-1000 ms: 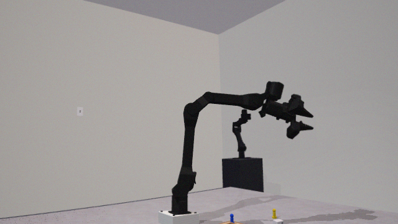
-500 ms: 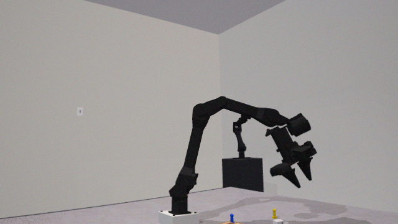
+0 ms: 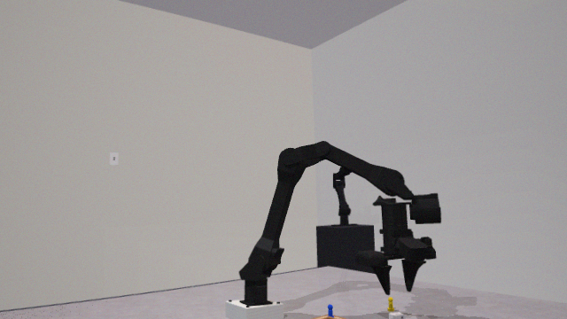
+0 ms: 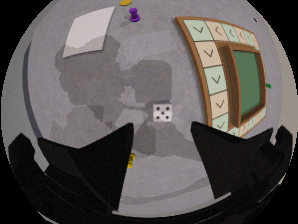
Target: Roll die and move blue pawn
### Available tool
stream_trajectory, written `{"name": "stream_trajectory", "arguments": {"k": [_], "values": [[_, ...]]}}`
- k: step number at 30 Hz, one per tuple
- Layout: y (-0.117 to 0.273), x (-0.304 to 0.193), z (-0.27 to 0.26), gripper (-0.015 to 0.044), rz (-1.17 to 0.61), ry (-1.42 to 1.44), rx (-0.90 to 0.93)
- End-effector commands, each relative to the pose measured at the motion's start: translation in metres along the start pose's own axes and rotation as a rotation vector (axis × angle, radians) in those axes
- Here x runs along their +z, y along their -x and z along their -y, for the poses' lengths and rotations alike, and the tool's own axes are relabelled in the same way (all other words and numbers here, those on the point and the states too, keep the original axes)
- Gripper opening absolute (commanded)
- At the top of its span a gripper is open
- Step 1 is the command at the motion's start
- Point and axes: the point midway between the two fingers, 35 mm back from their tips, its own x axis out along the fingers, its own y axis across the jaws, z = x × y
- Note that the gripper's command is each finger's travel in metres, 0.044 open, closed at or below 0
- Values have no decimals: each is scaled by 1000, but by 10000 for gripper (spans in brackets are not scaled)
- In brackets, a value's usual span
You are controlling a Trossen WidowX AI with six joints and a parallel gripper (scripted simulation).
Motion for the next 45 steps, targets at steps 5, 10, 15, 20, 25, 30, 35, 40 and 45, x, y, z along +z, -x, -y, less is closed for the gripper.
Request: {"name": "stream_trajectory", "arguments": {"k": [5, 10, 15, 20, 25, 30, 35, 40, 45], "values": [[-17, -3, 4, 275, -12, 3, -6], [-32, -4, 5, 275, -12, 3, -6], [-33, -4, 5, 275, -12, 3, -6], [-41, -4, 5, 275, -12, 4, -6], [-49, -4, 5, 275, -12, 4, -6], [-57, -4, 5, 275, -12, 3, -6], [-64, -5, 6, 275, -12, 3, -6], [-64, -5, 6, 170, -12, 3, -6], [-64, -5, 6, 97, -12, 3, -6]]}}
